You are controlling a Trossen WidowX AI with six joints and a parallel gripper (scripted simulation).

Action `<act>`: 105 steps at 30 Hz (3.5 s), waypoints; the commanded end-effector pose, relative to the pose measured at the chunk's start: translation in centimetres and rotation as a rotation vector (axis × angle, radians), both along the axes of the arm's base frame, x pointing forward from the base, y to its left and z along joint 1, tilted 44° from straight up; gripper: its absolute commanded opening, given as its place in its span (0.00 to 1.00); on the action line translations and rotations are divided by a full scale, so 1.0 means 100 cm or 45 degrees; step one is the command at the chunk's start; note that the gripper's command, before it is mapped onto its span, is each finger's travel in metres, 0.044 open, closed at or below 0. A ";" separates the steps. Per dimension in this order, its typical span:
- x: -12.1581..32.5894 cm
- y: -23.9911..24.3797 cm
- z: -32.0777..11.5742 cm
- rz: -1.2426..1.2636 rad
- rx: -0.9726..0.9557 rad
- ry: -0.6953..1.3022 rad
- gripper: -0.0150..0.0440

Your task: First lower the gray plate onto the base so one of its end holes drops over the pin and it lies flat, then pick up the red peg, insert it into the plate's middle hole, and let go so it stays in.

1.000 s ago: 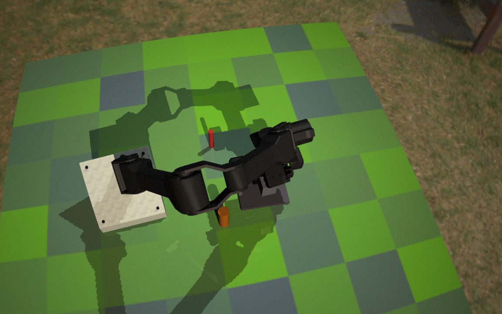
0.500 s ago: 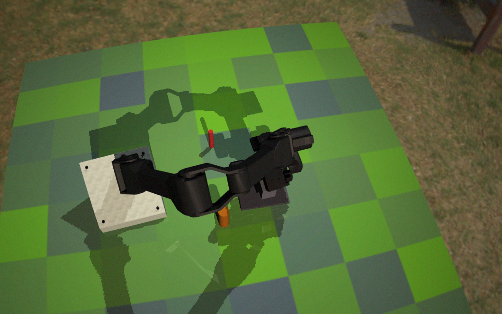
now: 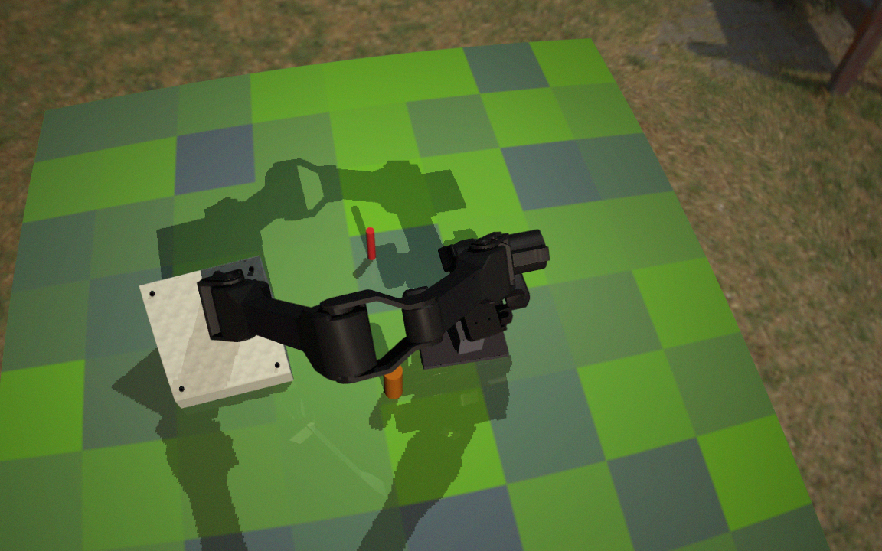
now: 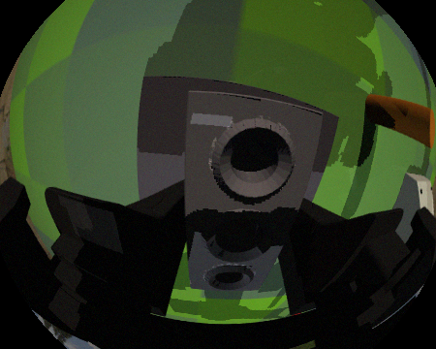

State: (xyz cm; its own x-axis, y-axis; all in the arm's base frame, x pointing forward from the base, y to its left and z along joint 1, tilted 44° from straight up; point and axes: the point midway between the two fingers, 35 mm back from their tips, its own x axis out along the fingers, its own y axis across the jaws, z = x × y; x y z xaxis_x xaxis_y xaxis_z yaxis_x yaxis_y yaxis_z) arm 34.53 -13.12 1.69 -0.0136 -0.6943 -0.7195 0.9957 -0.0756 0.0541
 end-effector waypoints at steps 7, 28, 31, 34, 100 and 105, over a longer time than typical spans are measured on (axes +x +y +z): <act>0.001 0.001 0.001 0.000 0.000 -0.004 0.52; 0.005 0.067 0.066 0.004 0.007 -0.001 1.00; 0.002 0.082 0.084 0.004 0.002 0.001 1.00; 0.004 0.084 0.083 0.004 0.001 0.000 1.00; -0.096 0.156 -0.110 0.388 0.017 0.371 1.00; -0.097 0.150 -0.116 0.388 0.016 0.372 1.00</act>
State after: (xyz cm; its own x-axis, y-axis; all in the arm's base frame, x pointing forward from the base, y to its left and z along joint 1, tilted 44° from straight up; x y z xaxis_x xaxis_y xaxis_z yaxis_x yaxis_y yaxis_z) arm 24.92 2.30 -9.58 -0.0144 -0.6861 -0.7274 0.9473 0.2235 -0.2295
